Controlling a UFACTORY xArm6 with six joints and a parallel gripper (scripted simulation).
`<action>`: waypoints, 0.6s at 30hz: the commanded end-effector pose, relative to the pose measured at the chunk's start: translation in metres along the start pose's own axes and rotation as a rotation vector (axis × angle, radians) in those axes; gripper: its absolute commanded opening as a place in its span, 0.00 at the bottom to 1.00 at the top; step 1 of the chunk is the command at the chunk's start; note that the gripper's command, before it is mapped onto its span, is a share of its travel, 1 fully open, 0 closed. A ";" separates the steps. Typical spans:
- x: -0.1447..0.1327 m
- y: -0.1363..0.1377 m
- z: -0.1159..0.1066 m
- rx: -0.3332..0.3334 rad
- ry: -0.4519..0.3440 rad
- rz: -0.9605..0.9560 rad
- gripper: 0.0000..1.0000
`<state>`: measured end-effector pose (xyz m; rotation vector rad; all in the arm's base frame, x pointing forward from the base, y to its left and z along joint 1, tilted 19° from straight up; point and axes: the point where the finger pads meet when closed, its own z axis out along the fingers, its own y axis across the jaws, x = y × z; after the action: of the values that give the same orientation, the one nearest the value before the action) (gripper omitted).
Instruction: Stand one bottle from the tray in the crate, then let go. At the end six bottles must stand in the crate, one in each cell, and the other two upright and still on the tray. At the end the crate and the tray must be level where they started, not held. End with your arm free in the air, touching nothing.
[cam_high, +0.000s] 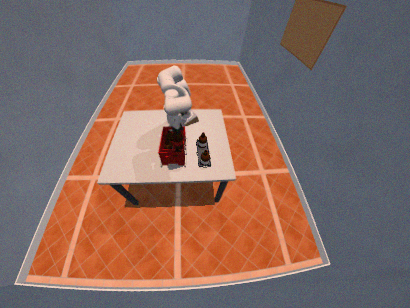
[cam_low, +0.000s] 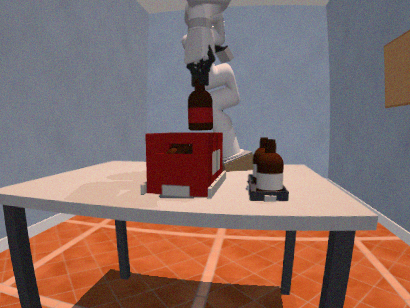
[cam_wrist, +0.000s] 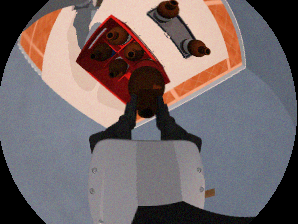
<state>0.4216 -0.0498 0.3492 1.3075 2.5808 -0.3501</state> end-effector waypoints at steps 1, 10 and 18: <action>-0.006 -0.004 -0.001 -0.003 -0.001 0.000 0.00; -0.021 -0.014 -0.001 -0.003 -0.001 0.000 0.00; -0.031 -0.021 -0.001 -0.003 -0.001 0.000 0.00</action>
<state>0.4218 -0.0805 0.3592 1.3077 2.5809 -0.3497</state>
